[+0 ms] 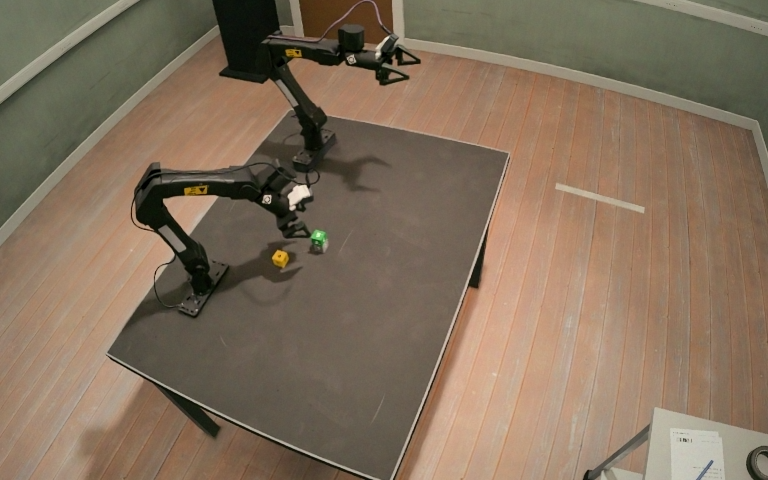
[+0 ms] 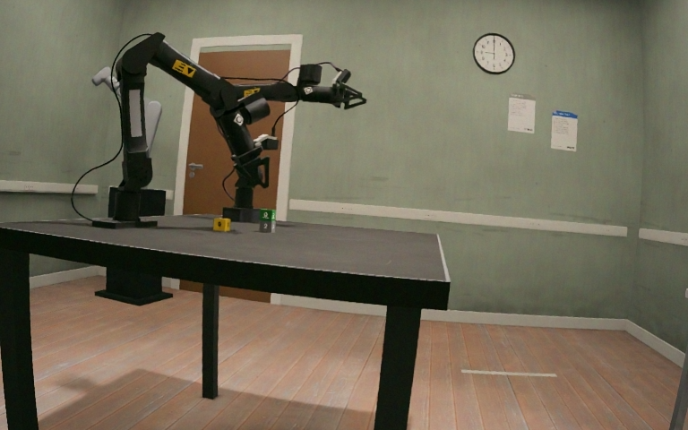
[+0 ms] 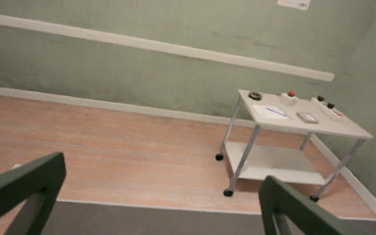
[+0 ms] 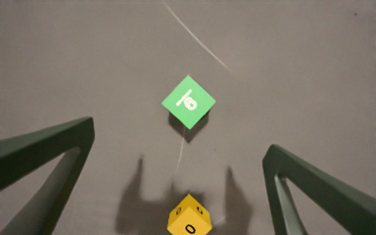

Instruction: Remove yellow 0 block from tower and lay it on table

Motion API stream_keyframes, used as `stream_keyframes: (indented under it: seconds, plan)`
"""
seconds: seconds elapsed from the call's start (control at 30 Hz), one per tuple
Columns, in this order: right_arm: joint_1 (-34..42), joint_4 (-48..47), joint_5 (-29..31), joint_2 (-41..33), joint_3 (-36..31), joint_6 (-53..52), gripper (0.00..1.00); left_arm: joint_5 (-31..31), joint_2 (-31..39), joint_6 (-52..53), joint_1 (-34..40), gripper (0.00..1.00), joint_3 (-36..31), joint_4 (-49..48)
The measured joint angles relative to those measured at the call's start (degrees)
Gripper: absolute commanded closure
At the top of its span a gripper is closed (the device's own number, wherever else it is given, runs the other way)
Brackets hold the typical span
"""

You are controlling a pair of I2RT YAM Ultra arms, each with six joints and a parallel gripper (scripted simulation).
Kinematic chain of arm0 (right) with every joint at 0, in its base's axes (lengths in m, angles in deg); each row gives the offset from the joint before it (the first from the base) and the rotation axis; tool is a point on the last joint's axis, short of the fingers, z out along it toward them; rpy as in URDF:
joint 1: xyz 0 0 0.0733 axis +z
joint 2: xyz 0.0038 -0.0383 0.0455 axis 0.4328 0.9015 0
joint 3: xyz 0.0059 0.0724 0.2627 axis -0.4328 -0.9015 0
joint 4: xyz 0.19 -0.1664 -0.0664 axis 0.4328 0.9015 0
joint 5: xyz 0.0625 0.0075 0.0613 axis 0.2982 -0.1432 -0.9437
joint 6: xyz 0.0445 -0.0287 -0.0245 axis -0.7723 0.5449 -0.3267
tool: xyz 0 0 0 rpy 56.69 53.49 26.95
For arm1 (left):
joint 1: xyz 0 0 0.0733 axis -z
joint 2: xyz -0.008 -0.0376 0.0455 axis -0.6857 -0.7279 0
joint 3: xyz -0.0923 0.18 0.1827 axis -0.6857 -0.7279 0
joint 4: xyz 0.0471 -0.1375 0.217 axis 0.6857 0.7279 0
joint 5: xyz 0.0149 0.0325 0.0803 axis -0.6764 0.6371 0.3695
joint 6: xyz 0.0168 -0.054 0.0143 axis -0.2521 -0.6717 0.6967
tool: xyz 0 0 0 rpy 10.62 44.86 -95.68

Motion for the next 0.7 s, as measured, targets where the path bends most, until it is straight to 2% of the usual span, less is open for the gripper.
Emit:
stream_keyframes:
  seconds: [0.7]
  plan:
    - [0.00,-0.02,0.00,0.00,0.00,0.00,0.00,-2.58,-0.57,0.00,-1.16,0.00,-0.02,-2.01]
